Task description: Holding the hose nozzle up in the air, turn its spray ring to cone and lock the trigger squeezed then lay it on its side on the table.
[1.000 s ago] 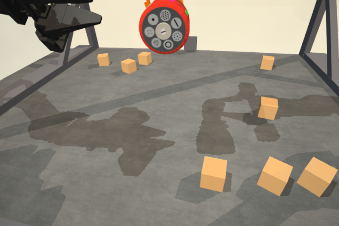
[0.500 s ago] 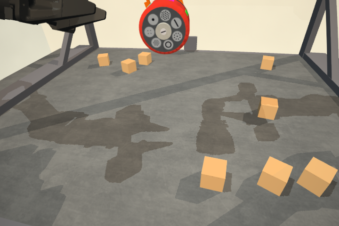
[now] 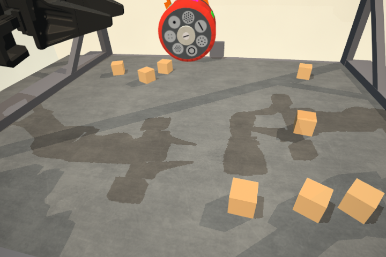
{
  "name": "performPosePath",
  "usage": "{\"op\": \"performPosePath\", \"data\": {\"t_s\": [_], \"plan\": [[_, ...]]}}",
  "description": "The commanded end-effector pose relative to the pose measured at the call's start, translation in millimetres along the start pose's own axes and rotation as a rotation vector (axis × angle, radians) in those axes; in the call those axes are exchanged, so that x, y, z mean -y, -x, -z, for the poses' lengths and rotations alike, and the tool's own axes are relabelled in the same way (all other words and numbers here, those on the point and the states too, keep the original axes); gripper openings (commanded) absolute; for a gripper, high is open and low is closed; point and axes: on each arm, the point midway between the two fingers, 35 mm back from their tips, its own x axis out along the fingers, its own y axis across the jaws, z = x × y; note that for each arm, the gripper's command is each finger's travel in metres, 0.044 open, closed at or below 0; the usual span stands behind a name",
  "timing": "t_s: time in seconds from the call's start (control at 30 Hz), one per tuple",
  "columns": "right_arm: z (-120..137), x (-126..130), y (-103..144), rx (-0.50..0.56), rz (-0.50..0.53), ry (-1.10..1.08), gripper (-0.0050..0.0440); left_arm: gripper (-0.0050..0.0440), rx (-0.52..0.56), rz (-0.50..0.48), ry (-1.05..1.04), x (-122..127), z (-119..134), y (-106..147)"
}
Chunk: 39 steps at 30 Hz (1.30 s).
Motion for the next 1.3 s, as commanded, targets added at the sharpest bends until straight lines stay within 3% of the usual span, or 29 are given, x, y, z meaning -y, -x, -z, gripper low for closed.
{"op": "performPosePath", "data": {"t_s": [0.0, 1.27], "plan": [[-1.0, -2.5, -0.3, 0.025, -0.01, -0.181, 0.0179, 0.017, 0.055, 0.0, 0.001, -1.0, -21.5, 5.4], [3.7, -15.0, -1.3, 0.074, -0.079, -1.358, 0.0179, 0.017, 0.055, 0.0, 0.001, -1.0, -21.5, 5.4]]}}
